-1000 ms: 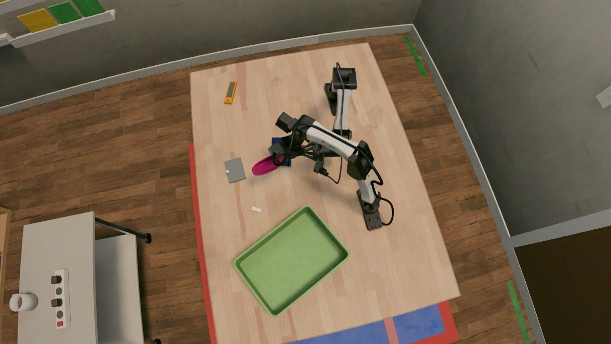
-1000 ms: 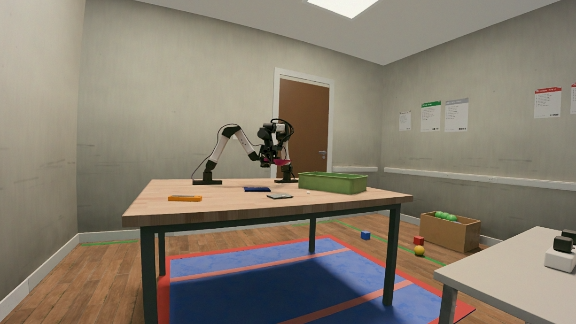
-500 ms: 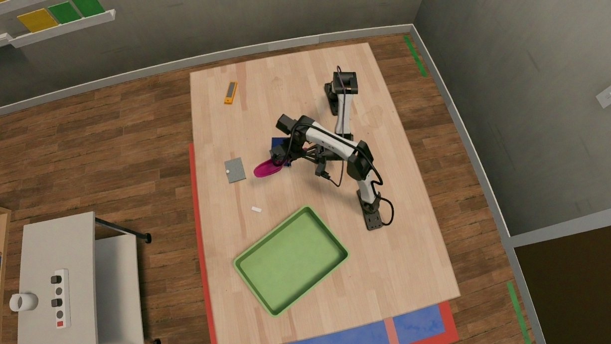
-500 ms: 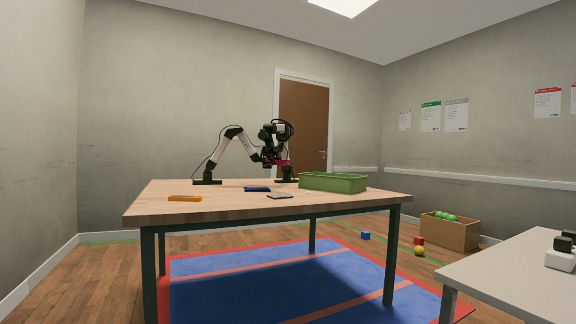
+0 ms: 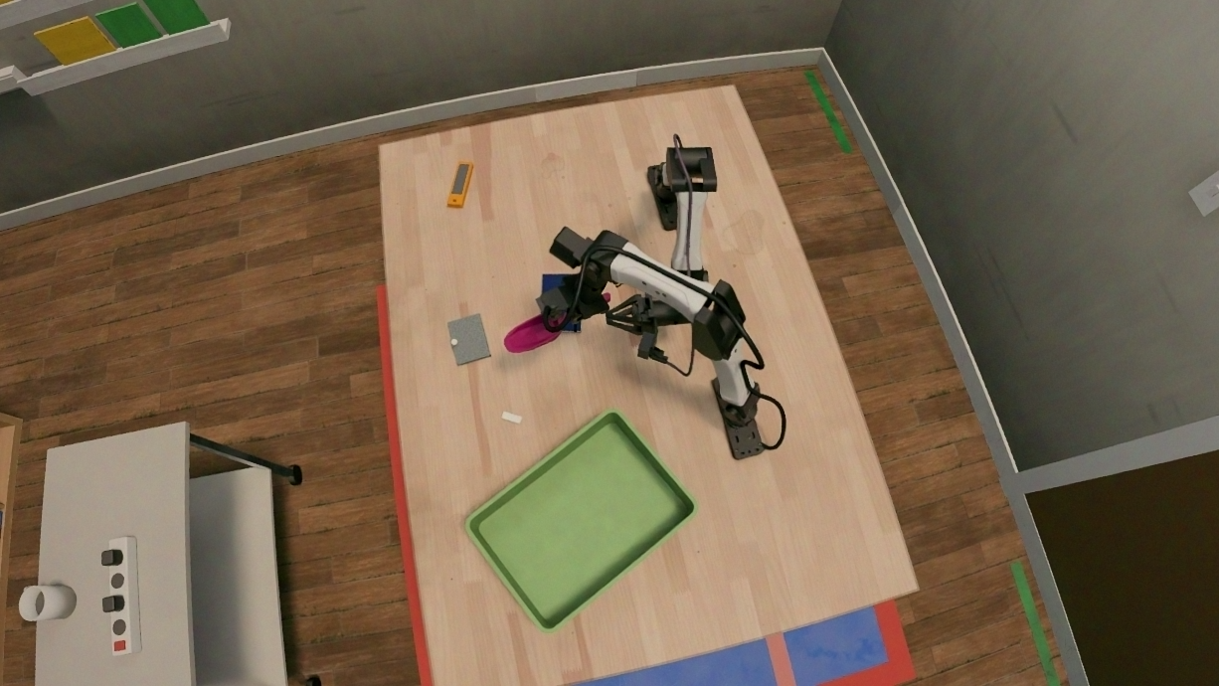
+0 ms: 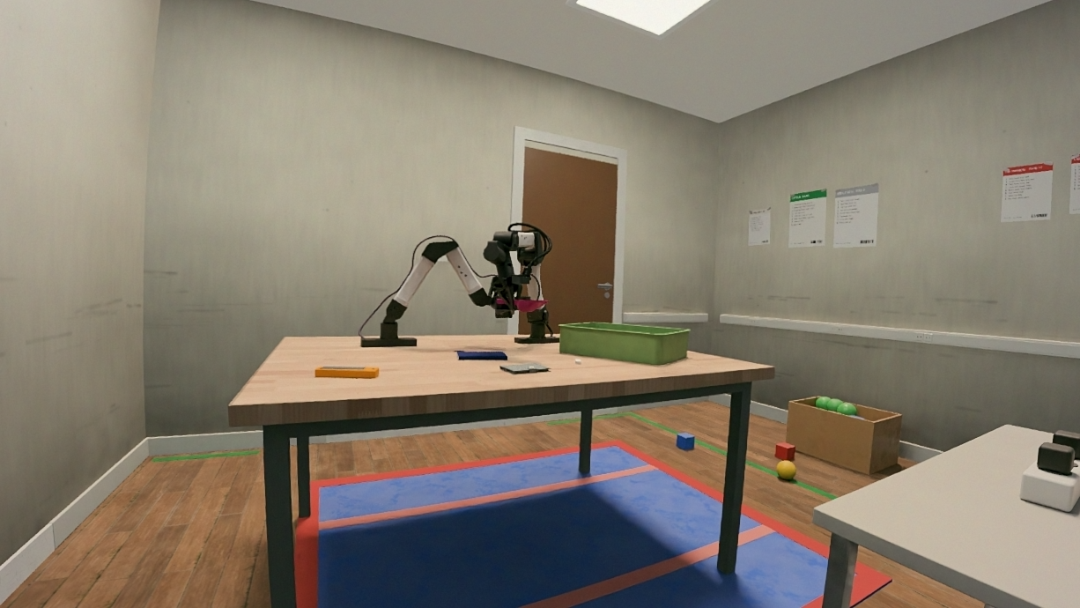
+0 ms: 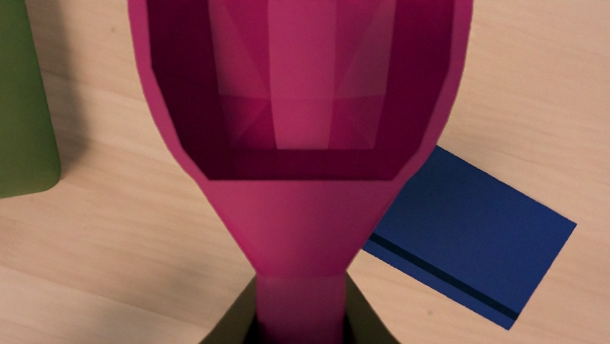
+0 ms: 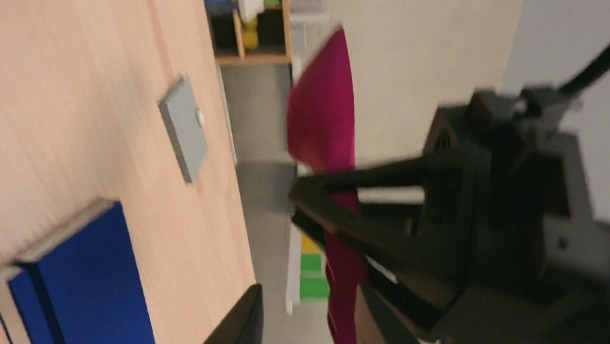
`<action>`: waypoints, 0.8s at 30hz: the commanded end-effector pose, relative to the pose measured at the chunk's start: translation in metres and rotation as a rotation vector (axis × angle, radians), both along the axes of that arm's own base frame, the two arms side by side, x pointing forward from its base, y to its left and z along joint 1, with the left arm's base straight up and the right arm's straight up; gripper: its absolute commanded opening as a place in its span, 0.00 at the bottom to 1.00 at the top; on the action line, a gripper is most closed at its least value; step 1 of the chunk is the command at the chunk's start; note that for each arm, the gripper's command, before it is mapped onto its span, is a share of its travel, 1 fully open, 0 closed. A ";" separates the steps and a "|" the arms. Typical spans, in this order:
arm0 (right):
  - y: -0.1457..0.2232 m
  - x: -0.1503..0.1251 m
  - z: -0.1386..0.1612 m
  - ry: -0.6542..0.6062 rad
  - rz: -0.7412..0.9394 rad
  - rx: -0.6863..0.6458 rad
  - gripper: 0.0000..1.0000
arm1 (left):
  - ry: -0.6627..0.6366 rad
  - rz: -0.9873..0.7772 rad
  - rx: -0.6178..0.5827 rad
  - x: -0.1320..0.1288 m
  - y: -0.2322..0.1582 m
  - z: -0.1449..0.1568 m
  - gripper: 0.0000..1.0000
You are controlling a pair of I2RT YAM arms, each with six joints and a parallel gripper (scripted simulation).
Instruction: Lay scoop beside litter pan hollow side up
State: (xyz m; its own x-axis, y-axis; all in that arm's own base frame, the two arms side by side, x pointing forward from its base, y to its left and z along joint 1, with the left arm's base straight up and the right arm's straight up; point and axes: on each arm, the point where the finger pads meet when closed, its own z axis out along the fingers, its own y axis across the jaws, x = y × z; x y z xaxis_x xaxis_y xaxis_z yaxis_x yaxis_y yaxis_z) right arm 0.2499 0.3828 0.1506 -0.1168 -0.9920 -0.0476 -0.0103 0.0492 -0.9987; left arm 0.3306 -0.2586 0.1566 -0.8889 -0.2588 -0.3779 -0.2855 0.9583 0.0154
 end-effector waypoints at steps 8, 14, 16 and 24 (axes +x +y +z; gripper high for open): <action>0.044 -0.002 0.003 0.240 0.274 0.247 0.30 | -0.033 0.003 -0.043 0.003 -0.007 0.010 0.13; 0.047 -0.010 0.004 0.383 0.350 0.401 0.30 | -0.033 0.003 -0.043 0.003 -0.007 0.010 0.13; 0.047 -0.014 0.006 0.437 0.371 0.458 0.30 | -0.033 0.003 -0.043 0.003 -0.007 0.010 0.13; 0.041 -0.036 0.008 0.680 0.425 0.688 0.30 | -0.033 0.003 -0.043 0.003 -0.007 0.010 0.13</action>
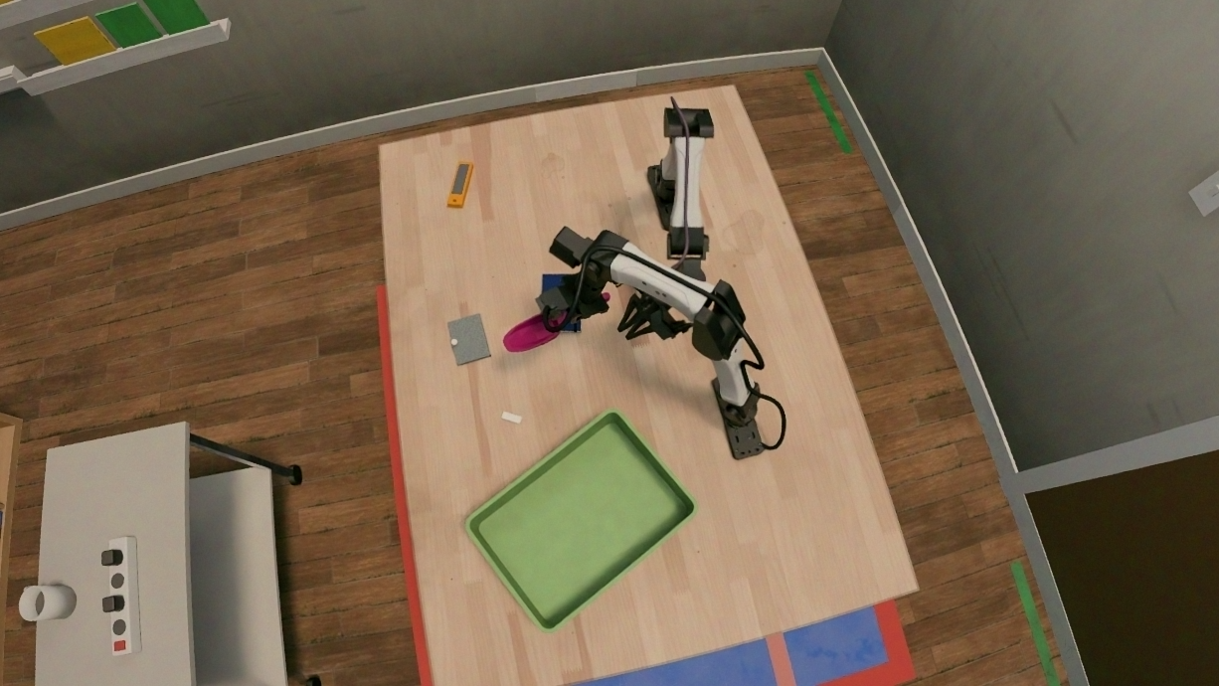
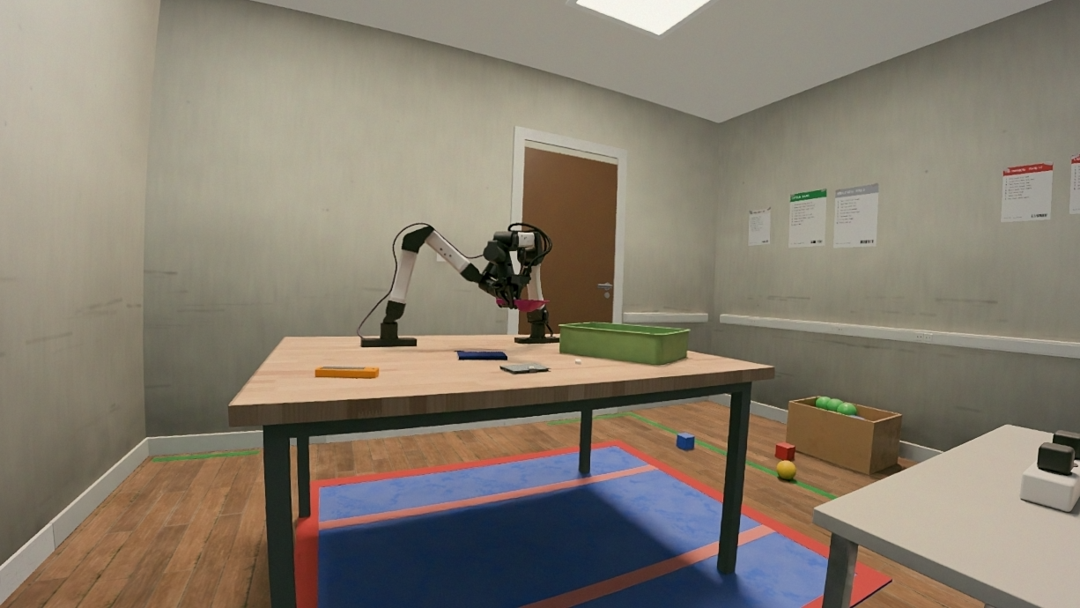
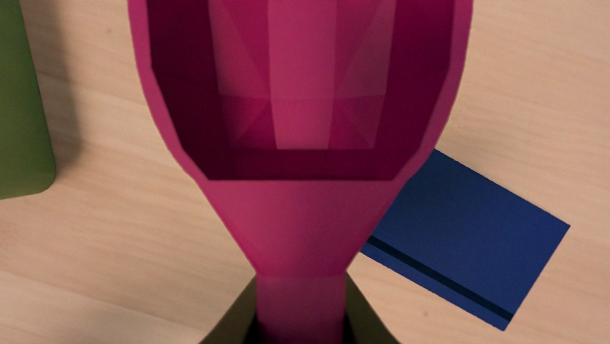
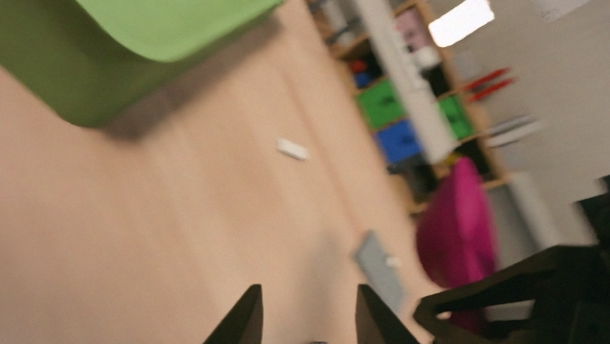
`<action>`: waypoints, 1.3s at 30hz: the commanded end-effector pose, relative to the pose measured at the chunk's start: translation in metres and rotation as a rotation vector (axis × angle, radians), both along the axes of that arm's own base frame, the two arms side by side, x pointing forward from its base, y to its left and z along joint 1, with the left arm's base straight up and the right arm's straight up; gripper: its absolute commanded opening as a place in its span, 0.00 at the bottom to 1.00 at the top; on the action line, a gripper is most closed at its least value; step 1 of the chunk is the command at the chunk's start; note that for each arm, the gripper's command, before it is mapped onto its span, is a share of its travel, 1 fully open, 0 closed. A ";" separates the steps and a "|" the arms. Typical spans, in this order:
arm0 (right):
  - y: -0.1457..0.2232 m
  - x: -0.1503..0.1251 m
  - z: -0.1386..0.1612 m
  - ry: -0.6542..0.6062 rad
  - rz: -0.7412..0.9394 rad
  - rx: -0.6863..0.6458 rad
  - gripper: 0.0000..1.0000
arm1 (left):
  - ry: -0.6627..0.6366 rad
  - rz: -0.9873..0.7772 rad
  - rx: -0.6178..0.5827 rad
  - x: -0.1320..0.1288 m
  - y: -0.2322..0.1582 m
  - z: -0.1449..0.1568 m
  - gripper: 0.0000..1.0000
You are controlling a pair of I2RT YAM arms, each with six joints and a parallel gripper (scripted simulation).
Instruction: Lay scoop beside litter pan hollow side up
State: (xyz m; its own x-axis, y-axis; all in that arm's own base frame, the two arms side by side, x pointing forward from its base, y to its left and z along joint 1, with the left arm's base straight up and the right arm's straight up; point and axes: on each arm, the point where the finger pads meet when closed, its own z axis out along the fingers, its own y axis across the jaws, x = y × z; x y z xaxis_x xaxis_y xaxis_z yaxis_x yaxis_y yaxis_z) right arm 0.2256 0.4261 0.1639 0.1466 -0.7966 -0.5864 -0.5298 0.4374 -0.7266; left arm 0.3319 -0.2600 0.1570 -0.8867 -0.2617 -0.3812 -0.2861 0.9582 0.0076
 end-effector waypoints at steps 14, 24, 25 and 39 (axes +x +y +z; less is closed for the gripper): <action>-0.077 -0.040 0.051 0.205 0.219 -0.041 0.30 | -0.027 -0.054 -0.072 0.018 0.008 0.016 0.13; -0.143 -0.044 0.108 0.306 0.172 0.184 0.30 | -0.043 -0.047 -0.077 0.079 0.116 0.016 0.13; -0.152 -0.044 0.113 0.324 0.161 0.215 0.30 | -0.048 -0.043 -0.076 0.085 0.132 0.016 0.13; -0.248 -0.069 0.152 0.485 0.040 0.548 0.30 | -0.112 -0.003 -0.003 0.093 0.336 0.016 0.13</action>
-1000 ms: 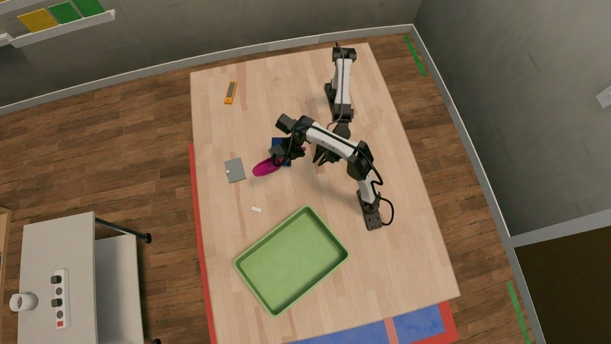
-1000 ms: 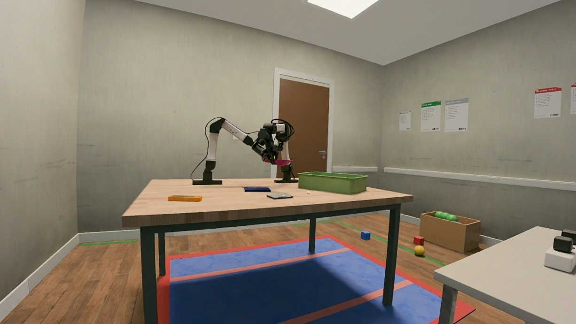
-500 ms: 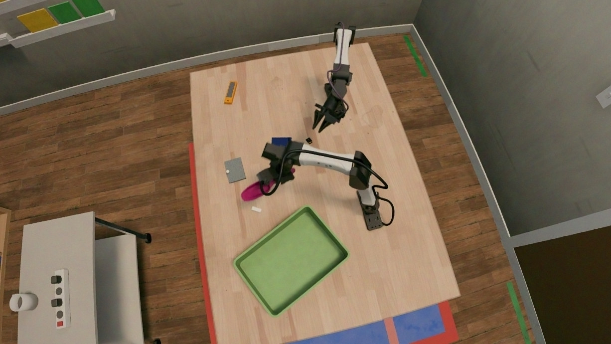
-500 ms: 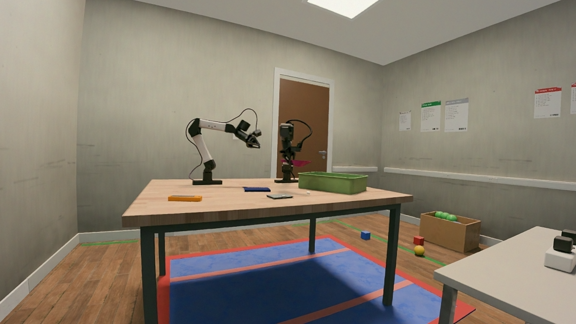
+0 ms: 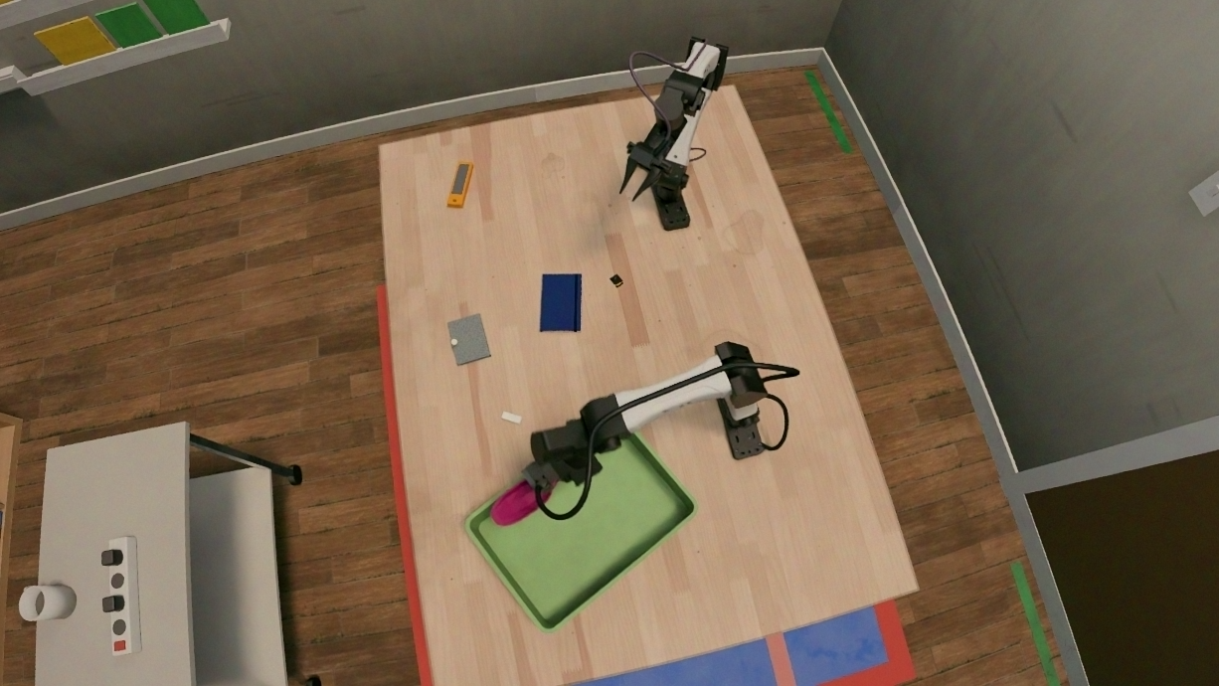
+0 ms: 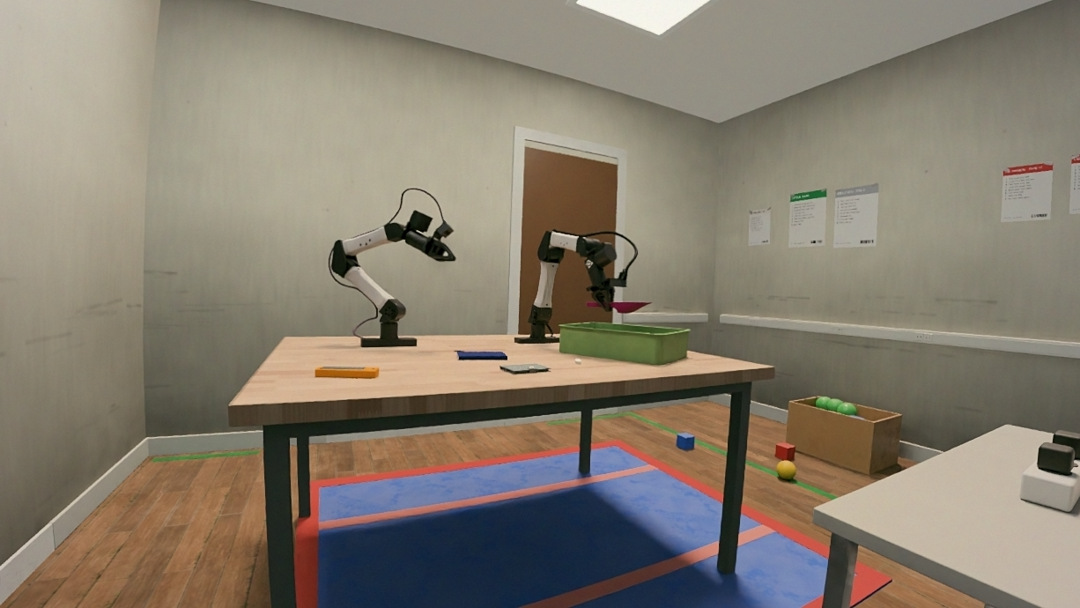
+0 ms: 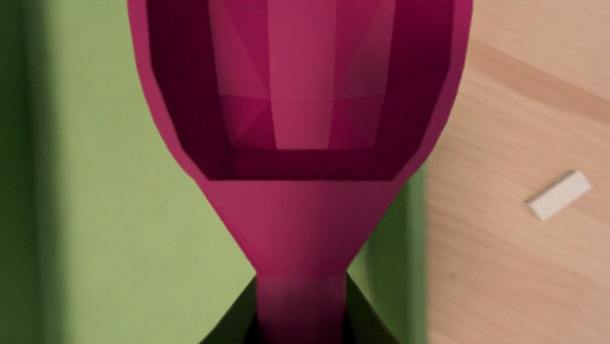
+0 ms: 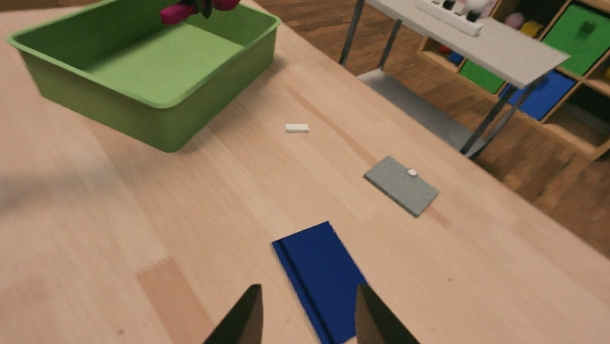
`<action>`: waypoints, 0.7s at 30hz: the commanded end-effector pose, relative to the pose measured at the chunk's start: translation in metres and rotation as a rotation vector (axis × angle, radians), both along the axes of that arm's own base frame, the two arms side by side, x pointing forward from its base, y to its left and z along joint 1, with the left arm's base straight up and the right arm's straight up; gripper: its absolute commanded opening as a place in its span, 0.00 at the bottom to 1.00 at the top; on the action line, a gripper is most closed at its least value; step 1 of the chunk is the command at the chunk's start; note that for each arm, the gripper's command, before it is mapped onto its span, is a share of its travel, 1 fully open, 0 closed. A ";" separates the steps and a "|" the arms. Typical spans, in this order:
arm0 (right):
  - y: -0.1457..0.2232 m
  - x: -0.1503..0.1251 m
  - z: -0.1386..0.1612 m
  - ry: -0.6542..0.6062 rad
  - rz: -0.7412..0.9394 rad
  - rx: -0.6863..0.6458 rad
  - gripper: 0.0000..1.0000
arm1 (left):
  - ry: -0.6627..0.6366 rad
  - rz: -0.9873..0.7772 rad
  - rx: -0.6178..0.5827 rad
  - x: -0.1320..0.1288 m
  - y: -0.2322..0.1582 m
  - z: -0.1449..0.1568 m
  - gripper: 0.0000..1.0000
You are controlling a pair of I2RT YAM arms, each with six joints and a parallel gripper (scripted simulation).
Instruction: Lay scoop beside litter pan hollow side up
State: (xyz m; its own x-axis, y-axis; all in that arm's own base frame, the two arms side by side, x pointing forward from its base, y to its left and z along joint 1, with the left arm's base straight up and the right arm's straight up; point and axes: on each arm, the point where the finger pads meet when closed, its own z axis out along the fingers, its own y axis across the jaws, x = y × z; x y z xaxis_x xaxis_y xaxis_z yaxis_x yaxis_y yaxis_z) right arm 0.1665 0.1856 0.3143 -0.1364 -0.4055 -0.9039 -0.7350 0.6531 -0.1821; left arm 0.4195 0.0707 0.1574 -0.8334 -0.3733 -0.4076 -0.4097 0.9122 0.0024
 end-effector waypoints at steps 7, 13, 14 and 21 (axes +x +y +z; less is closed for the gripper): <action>-0.035 -0.028 0.011 0.118 -0.010 0.142 0.30 | -0.091 -0.099 0.093 -0.036 0.121 0.016 0.13; -0.041 -0.033 0.007 0.121 -0.015 0.159 0.30 | -0.081 -0.058 0.192 -0.099 0.210 0.017 0.13; -0.039 -0.029 0.008 0.116 -0.023 0.155 0.30 | -0.059 -0.035 0.210 -0.113 0.224 0.014 0.13; -0.030 -0.024 0.027 0.082 -0.003 0.187 0.30 | -0.029 0.010 0.142 -0.156 0.245 -0.022 0.13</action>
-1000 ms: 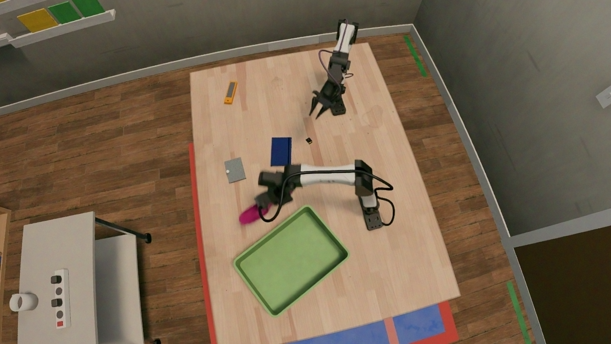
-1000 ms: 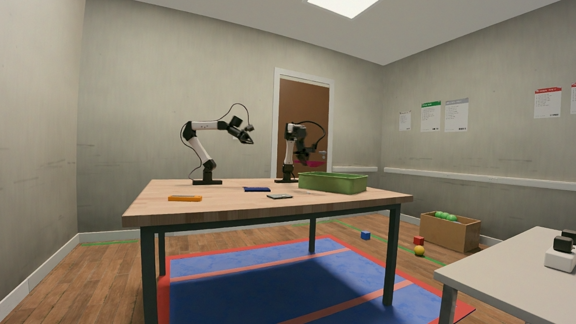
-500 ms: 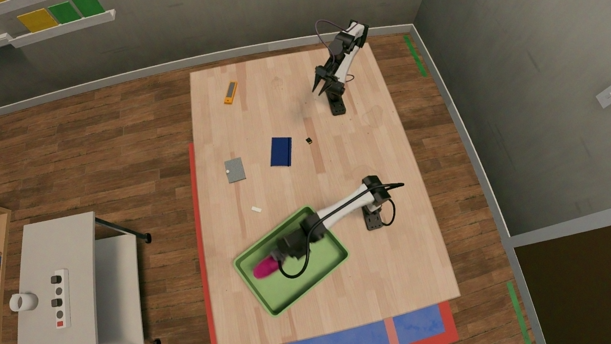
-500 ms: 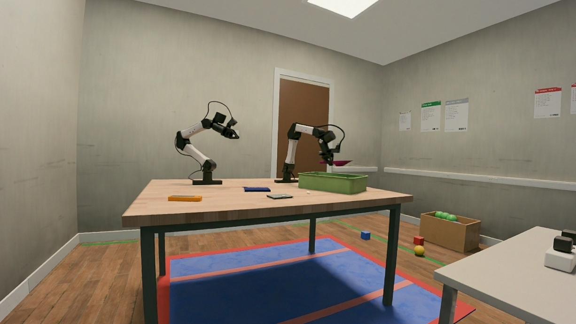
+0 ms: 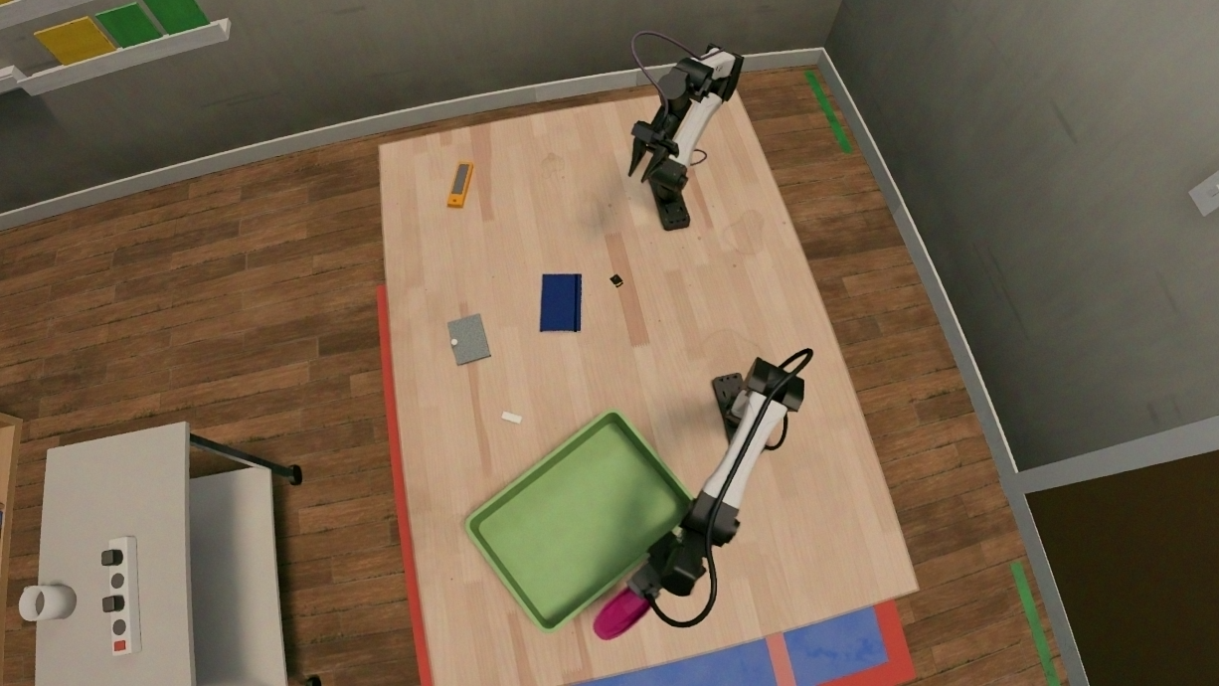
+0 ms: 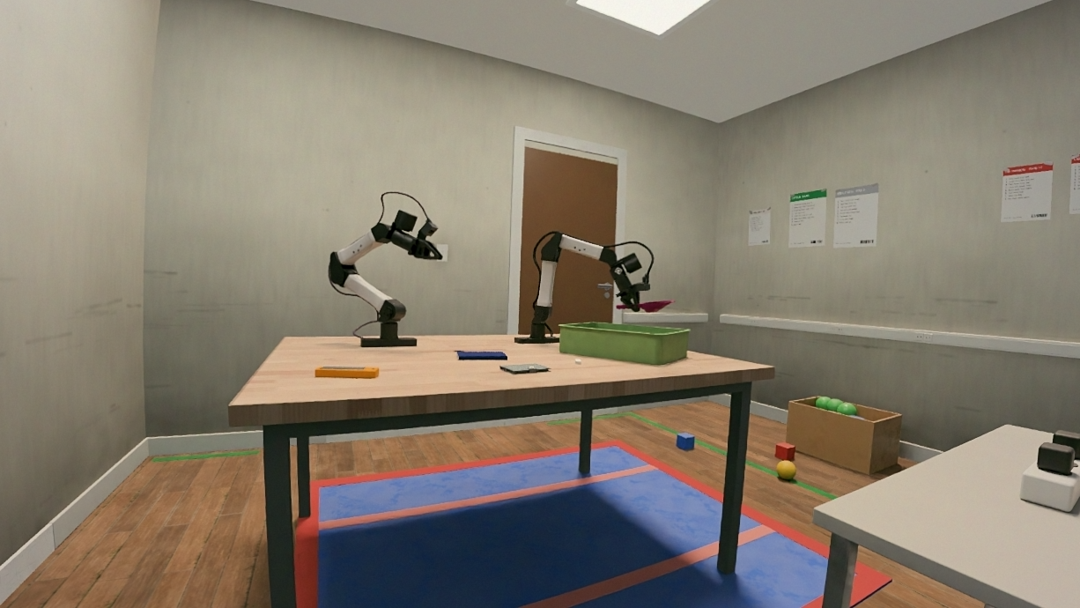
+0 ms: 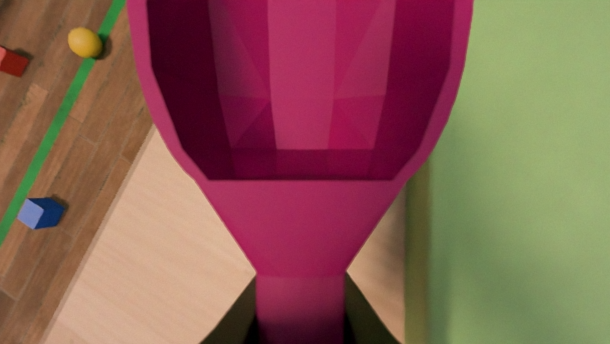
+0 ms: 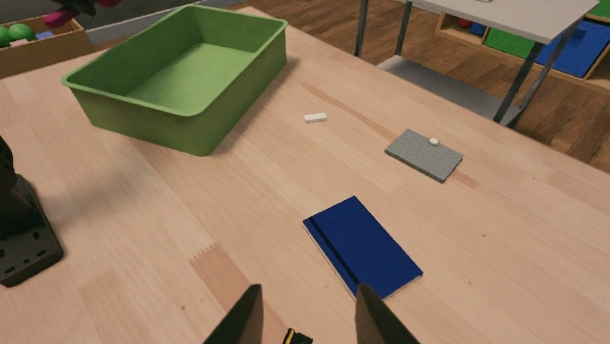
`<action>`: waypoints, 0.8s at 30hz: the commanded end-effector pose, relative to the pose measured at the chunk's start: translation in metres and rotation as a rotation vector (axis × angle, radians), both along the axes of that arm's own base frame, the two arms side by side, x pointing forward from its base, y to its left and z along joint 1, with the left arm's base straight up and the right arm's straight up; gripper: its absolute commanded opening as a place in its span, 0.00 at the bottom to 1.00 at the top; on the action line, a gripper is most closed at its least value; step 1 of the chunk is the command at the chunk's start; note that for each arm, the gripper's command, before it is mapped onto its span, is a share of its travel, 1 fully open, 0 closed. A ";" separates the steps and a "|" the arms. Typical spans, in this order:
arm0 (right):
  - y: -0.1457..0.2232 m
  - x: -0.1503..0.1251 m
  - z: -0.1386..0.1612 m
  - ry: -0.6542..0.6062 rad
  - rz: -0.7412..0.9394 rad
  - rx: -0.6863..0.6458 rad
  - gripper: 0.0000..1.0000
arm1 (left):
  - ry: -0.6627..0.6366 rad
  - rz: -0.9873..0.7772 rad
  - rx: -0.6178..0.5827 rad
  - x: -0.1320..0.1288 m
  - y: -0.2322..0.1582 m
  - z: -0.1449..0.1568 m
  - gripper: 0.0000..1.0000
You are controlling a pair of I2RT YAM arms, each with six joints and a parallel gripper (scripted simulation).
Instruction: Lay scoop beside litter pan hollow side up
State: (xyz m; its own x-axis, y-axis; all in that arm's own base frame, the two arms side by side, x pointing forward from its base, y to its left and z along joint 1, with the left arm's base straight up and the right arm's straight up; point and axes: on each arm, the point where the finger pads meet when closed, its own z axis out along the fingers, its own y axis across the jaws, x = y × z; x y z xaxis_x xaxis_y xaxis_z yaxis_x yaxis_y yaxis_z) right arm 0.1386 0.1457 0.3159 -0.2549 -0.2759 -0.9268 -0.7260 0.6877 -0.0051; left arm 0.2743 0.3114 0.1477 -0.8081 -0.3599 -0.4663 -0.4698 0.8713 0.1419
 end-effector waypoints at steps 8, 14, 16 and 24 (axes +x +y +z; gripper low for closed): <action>0.084 0.034 0.068 -0.049 0.117 0.075 0.30 | -0.006 -0.015 -0.138 -0.062 0.014 -0.083 0.13; 0.131 0.049 0.079 -0.047 0.168 0.078 0.30 | 0.008 0.011 -0.180 -0.076 0.015 -0.104 0.13; 0.157 0.055 0.083 -0.047 0.193 0.079 0.30 | 0.012 0.017 -0.190 -0.078 0.014 -0.108 0.13; 0.267 0.069 0.075 -0.046 0.294 0.083 0.30 | 0.015 0.020 -0.197 -0.080 0.014 -0.110 0.13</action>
